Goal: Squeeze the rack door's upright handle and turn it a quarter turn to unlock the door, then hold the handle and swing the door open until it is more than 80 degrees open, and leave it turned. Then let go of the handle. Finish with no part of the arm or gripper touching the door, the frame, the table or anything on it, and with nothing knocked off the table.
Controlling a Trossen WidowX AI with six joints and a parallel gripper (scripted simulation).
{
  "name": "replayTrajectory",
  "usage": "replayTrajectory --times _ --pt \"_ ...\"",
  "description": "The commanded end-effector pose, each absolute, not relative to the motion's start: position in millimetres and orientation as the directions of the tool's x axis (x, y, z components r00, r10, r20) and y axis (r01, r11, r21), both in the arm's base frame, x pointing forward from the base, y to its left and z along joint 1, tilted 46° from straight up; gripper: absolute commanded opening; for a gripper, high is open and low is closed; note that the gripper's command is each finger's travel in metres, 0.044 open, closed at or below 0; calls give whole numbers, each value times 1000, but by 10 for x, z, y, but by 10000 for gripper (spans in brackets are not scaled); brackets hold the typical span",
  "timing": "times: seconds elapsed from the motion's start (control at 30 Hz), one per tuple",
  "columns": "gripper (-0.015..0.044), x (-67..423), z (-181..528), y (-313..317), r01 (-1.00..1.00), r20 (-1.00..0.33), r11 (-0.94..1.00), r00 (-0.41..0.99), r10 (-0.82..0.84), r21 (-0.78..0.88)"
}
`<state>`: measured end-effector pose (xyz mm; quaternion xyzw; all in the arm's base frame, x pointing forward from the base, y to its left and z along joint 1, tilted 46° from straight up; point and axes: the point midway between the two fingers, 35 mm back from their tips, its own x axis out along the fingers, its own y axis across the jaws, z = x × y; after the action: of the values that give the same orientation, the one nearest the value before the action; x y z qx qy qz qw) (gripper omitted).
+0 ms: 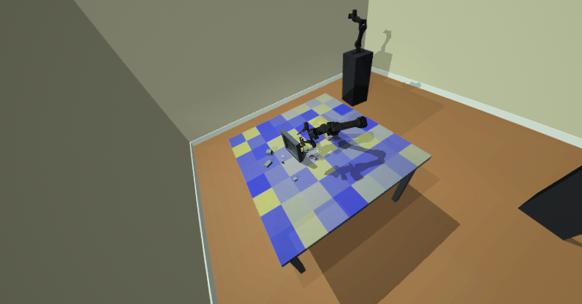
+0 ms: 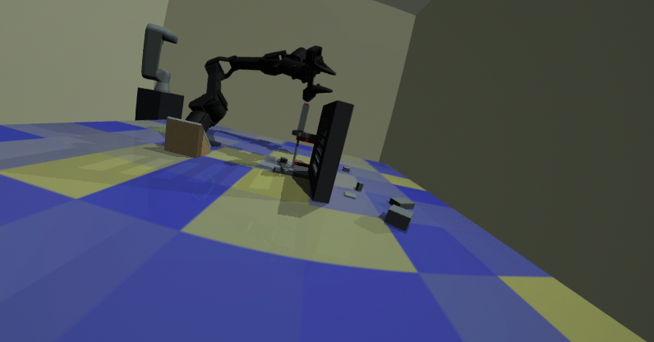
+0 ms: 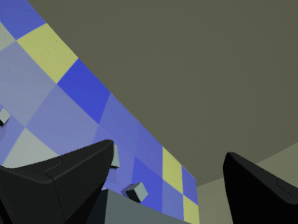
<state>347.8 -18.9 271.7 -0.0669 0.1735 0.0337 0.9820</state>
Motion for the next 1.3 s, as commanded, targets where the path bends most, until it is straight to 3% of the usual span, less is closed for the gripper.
replayTrajectory --times 0.0,0.63,0.93,1.27 --pt "296 3538 2519 -253 -146 -469 981 881 68 -130" --pt "296 3457 1865 -474 -354 -812 933 528 250 57" --pt "296 3331 1701 -545 -398 -857 887 345 383 236" --pt "296 3196 1643 -615 -387 -815 801 177 551 457"
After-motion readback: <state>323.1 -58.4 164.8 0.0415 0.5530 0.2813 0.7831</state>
